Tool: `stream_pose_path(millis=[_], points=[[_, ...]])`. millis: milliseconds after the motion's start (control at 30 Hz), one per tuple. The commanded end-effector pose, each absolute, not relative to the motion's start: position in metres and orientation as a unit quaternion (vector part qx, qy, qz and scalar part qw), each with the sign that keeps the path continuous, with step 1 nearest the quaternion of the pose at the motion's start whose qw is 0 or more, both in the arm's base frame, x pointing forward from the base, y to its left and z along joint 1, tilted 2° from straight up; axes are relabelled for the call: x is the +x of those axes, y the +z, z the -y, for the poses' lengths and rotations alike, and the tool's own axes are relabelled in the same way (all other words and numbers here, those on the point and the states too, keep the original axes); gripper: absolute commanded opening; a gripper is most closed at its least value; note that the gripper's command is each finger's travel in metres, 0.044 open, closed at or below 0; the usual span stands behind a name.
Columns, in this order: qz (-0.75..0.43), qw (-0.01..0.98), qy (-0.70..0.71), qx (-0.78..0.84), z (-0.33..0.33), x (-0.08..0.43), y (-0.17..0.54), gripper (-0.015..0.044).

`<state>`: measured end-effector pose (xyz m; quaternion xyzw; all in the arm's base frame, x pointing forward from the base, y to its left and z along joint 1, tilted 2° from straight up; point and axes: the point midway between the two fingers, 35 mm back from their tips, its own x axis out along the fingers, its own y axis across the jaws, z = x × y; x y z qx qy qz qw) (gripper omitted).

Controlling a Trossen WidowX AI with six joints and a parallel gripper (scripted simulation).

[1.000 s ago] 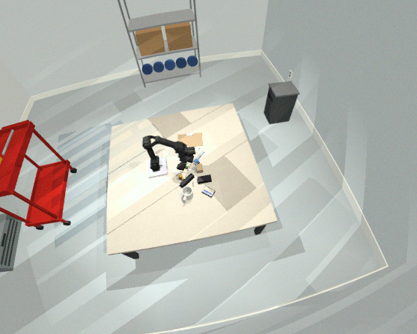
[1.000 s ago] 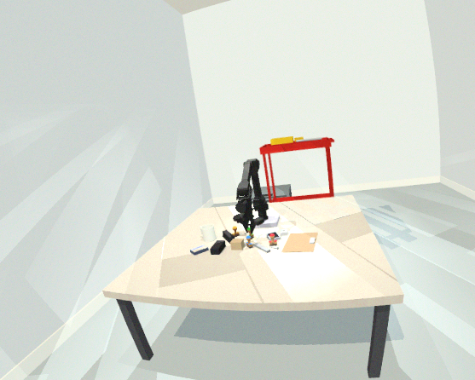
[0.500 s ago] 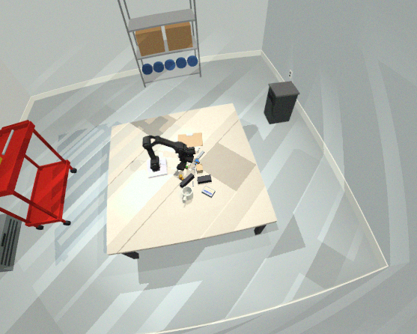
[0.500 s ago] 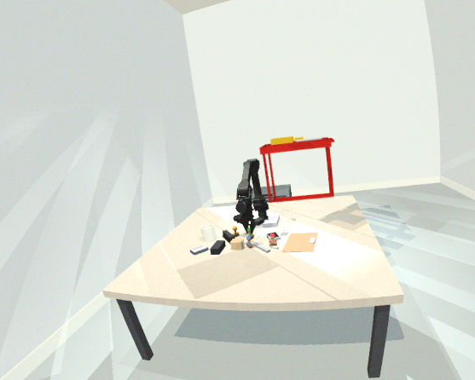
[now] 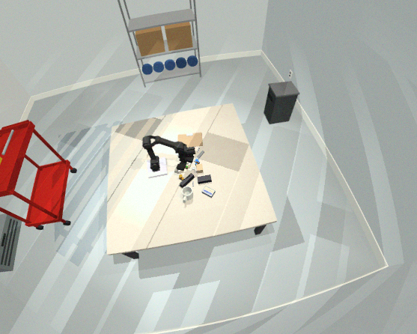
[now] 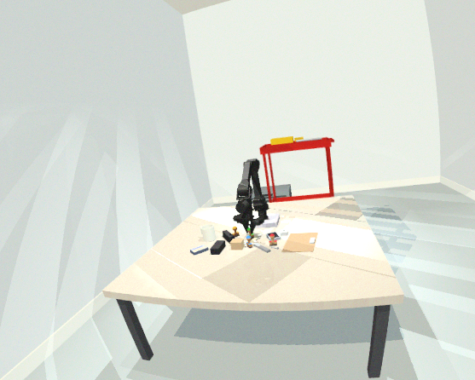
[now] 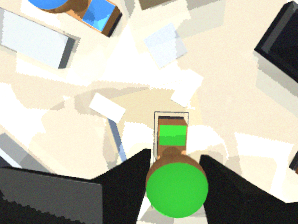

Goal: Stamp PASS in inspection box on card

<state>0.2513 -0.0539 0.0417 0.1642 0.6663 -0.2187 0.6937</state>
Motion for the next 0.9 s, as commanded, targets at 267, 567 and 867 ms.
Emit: stream_pose_path(millis=[267,567,867], points=[[-0.666,0.695,-0.219,0.162,0.0546,0.252,0.0413,0.0],[-0.666,0.695,-0.219,0.162,0.0545,0.2521,0.0457,0.0],[-0.666,0.695,-0.219,0.162,0.0543,0.252,0.0501,0.0]])
